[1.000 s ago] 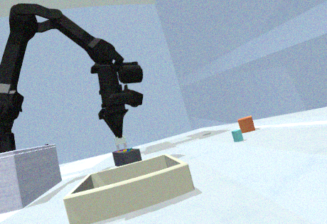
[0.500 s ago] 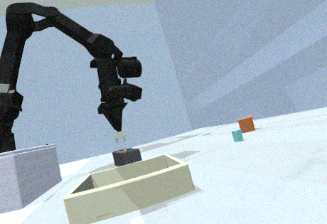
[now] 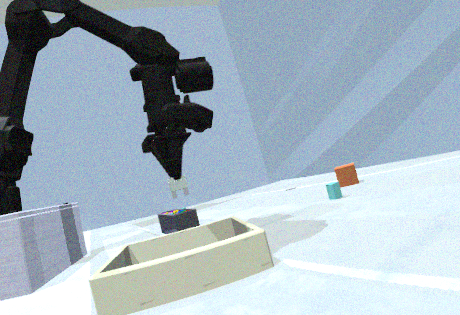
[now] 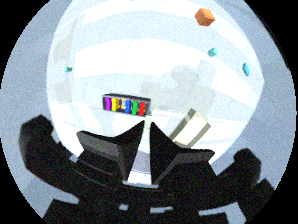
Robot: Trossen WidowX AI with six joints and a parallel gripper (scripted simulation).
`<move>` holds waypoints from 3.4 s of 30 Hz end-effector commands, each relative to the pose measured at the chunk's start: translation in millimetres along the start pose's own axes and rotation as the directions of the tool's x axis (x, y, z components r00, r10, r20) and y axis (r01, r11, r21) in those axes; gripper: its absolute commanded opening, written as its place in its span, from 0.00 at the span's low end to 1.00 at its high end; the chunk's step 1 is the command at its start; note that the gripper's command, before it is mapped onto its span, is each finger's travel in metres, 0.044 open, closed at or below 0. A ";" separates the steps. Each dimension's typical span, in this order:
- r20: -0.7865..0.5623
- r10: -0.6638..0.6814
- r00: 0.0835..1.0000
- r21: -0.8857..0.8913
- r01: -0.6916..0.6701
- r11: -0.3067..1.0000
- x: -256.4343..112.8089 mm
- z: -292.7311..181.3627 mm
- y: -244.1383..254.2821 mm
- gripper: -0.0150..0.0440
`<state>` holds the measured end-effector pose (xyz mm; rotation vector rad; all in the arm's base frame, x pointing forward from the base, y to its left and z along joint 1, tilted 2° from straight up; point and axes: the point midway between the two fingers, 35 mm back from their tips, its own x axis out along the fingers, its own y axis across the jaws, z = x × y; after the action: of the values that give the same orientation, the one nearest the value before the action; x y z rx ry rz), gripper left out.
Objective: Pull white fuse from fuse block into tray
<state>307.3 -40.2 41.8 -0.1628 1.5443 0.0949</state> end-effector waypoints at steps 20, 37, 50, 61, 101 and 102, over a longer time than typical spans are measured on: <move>-0.003 -0.008 1.000 -0.004 0.008 1.000 -0.8 -40.4 -125.1 0.25; -0.006 -0.013 1.000 -0.004 0.013 1.000 7.8 -61.2 -157.3 0.25; -0.006 -0.013 1.000 -0.004 0.013 1.000 28.8 -61.3 -157.5 0.25; -0.010 -0.017 1.000 0.001 0.017 1.000 35.9 -62.0 -158.1 0.30; -0.011 -0.015 1.000 -0.003 0.015 1.000 1.1 -62.2 -157.3 0.81; -0.011 -0.015 1.000 -0.003 0.015 1.000 1.1 -62.2 -157.3 0.81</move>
<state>271.7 -205.5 46.8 -0.1771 1.5541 0.0843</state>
